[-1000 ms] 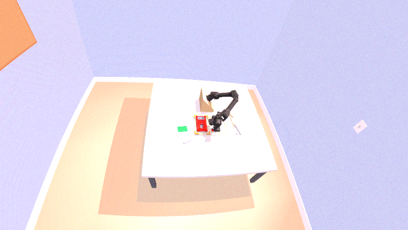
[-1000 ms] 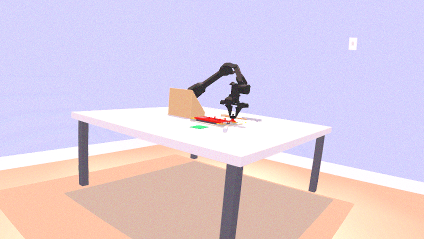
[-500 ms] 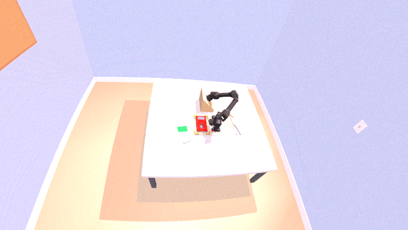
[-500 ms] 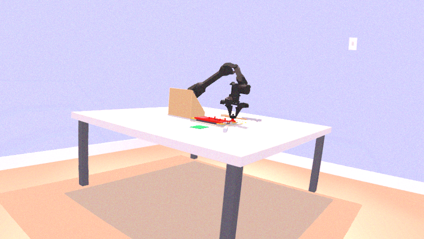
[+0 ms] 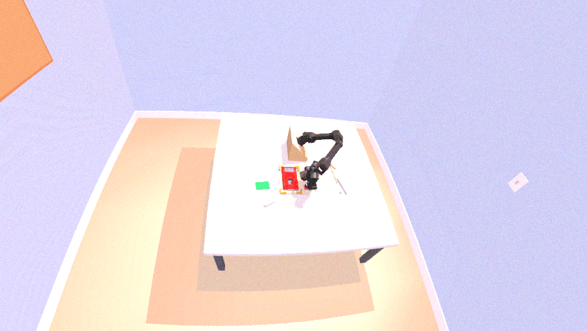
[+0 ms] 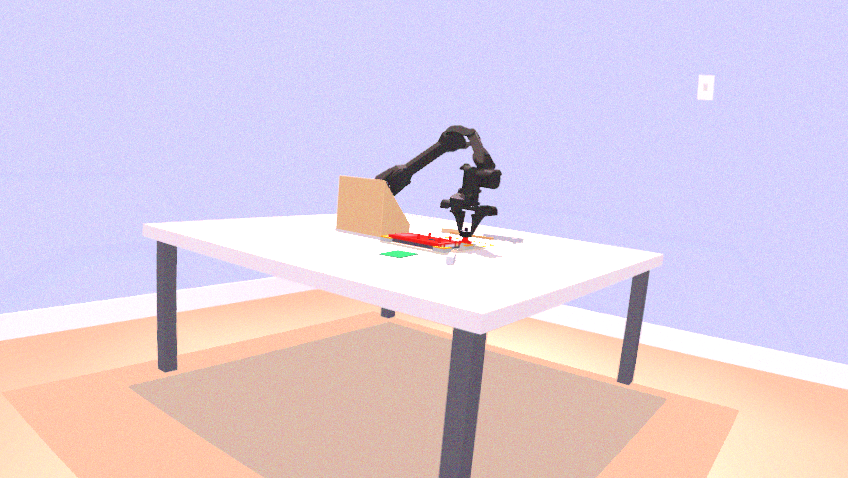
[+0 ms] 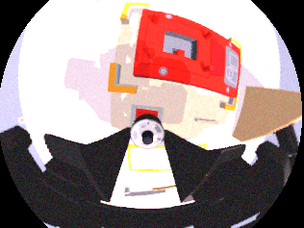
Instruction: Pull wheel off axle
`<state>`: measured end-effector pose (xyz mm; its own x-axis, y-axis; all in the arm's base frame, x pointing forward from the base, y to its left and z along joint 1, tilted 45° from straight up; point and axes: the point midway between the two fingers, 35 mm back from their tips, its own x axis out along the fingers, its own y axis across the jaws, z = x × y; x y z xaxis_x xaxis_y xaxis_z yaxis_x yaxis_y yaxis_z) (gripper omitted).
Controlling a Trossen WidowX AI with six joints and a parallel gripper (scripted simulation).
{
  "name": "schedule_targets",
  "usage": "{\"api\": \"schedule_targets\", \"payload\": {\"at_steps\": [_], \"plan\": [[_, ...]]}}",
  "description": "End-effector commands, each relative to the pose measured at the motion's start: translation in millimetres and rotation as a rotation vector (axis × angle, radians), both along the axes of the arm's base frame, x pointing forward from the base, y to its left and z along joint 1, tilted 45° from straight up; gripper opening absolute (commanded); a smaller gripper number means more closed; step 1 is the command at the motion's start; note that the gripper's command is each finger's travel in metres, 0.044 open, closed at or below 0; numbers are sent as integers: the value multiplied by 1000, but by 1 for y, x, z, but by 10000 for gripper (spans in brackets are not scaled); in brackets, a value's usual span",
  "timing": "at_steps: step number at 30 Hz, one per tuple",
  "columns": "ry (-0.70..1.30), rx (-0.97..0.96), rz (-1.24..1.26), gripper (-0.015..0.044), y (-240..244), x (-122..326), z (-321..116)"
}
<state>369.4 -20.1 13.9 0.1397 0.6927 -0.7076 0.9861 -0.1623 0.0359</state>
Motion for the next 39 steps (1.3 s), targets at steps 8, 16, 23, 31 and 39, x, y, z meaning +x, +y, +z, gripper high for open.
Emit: {"api": "schedule_targets", "payload": {"at_steps": [8,16,23,31,39], "plan": [[4,0,-23,0,-12,-4,9],[3,1,-24,0,-14,-4,11],[3,1,-25,0,-15,-5,12],[3,1,-25,0,-17,-5,14],[2,1,-26,0,-19,-5,16]]}}
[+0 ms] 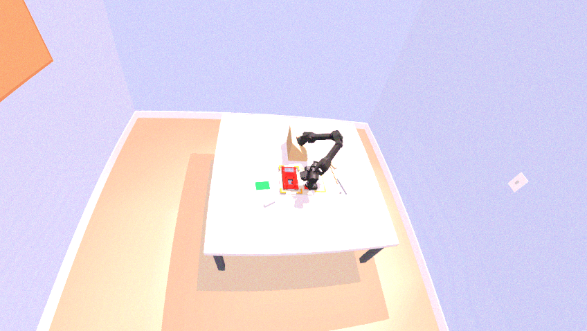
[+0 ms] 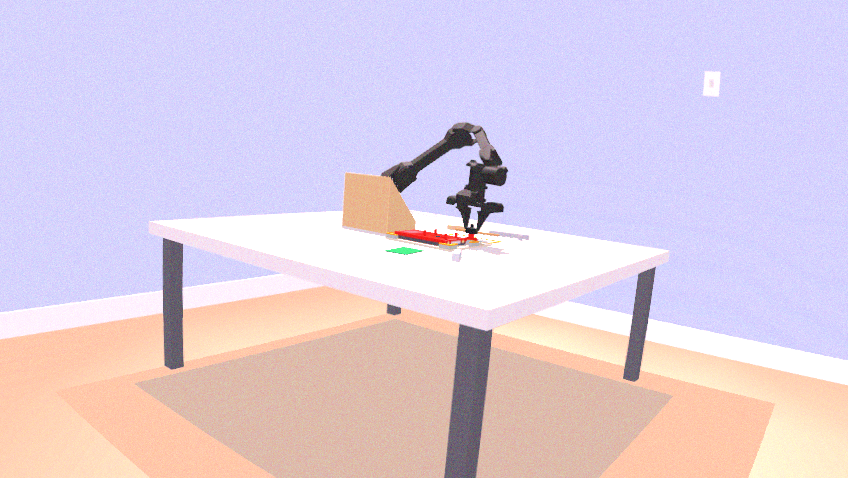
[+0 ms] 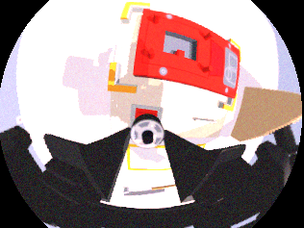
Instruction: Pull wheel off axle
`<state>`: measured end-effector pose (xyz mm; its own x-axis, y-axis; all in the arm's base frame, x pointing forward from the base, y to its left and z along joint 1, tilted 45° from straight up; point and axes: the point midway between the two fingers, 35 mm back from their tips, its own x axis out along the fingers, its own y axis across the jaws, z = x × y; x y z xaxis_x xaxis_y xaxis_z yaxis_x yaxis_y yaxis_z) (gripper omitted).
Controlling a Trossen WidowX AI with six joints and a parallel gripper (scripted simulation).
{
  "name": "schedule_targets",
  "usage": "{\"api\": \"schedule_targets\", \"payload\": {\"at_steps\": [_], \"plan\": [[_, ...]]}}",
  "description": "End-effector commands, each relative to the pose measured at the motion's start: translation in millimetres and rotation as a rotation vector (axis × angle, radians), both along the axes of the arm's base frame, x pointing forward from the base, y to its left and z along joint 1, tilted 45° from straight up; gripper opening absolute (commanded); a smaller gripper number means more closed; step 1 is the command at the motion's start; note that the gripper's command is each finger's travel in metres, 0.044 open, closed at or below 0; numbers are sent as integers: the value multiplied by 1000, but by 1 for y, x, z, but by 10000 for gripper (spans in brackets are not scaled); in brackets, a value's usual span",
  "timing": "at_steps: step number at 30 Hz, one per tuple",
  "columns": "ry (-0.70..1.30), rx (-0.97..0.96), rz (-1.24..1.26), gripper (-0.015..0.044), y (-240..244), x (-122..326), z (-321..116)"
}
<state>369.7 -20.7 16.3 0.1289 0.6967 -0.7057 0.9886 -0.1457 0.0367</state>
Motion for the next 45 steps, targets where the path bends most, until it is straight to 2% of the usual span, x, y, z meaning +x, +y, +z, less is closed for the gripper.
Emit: {"api": "schedule_targets", "payload": {"at_steps": [1,15,25,45], "plan": [[3,-1,-43,0,-18,-6,14],[3,-1,-44,0,-23,-7,18],[3,-2,-45,0,-47,-14,43],[8,1,-46,0,6,-40,87]]}}
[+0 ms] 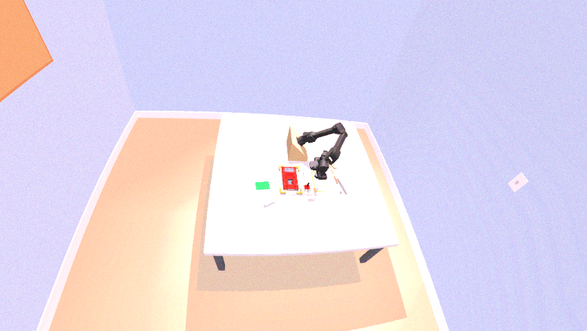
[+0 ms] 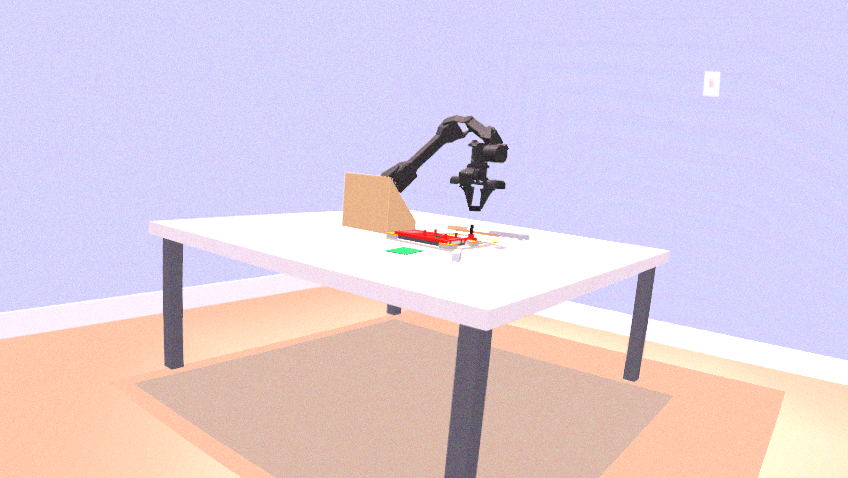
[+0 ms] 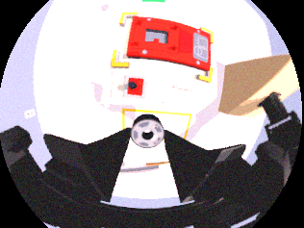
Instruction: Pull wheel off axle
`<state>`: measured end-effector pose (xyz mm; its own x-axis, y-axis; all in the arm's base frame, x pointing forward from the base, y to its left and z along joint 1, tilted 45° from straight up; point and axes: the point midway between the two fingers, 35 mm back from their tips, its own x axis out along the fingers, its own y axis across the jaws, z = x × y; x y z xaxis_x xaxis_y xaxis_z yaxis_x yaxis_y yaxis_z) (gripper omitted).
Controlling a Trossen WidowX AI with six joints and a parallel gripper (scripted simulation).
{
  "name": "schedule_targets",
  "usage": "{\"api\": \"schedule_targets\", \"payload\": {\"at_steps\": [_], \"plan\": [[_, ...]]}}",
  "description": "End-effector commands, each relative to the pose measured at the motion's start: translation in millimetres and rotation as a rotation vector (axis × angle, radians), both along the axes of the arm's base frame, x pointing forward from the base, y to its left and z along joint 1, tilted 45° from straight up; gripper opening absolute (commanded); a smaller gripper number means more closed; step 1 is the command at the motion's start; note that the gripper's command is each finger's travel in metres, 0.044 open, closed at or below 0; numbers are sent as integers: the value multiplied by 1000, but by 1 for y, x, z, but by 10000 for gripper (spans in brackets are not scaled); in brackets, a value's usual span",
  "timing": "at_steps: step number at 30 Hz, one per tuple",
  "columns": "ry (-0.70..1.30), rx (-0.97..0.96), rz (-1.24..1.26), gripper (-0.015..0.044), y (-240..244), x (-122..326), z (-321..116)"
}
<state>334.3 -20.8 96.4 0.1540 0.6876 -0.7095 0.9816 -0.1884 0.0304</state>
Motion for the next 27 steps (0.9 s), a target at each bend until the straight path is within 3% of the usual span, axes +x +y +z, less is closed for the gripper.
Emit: {"api": "schedule_targets", "payload": {"at_steps": [1,12,27], "plan": [[0,5,-2,0,9,-7,9],[-1,7,-1,0,32,-26,29],[-1,4,-1,0,60,-17,-1]]}}
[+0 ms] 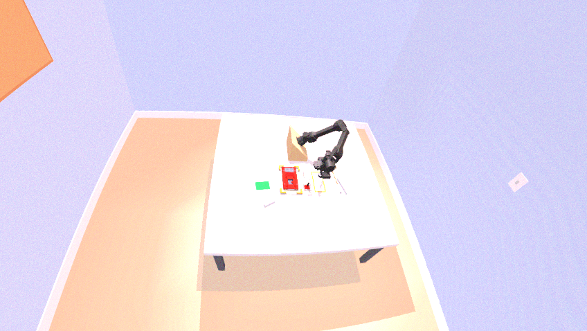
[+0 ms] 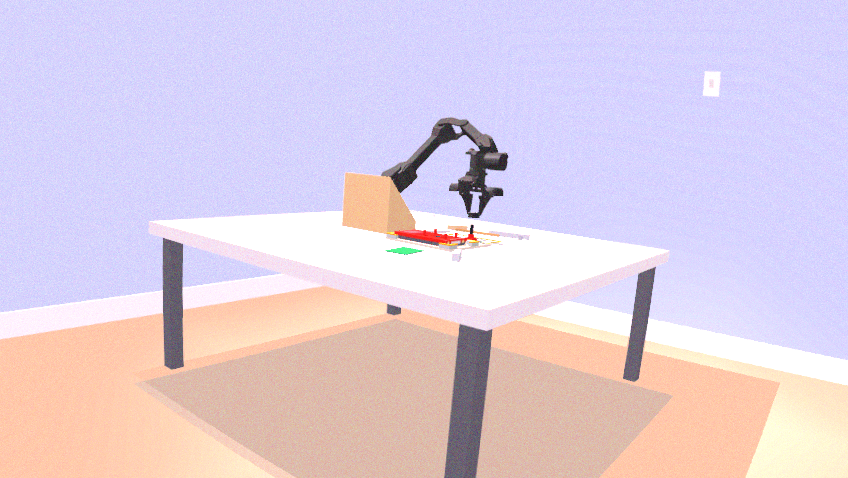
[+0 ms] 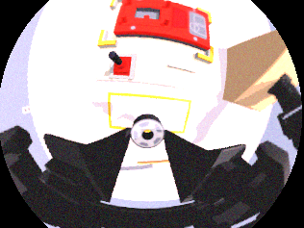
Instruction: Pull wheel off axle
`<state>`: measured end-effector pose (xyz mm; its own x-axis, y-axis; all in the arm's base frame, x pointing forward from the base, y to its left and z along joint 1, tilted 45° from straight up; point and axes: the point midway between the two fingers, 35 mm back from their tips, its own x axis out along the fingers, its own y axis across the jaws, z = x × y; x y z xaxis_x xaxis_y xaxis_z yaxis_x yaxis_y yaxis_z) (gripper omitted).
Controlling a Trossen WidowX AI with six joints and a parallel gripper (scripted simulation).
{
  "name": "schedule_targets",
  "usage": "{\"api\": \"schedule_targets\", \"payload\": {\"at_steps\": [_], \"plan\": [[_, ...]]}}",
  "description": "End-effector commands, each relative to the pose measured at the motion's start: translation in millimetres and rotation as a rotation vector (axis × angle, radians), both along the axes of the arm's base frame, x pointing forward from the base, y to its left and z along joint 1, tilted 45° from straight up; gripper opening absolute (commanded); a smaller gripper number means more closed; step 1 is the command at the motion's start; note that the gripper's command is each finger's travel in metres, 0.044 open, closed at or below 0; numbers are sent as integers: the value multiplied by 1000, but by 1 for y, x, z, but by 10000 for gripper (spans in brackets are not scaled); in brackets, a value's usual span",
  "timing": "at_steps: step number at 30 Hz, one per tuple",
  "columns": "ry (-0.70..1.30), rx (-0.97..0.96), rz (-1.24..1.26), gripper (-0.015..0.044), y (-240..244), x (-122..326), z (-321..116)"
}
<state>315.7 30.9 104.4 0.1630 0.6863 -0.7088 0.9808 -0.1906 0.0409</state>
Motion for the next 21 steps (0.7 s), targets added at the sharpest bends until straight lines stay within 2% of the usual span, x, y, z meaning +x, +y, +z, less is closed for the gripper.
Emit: {"api": "schedule_targets", "payload": {"at_steps": [1,11,15,21], "plan": [[9,5,1,0,12,2,-13],[8,12,1,0,51,8,-50],[8,13,1,0,54,8,-52],[8,12,5,157,52,8,-49]]}}
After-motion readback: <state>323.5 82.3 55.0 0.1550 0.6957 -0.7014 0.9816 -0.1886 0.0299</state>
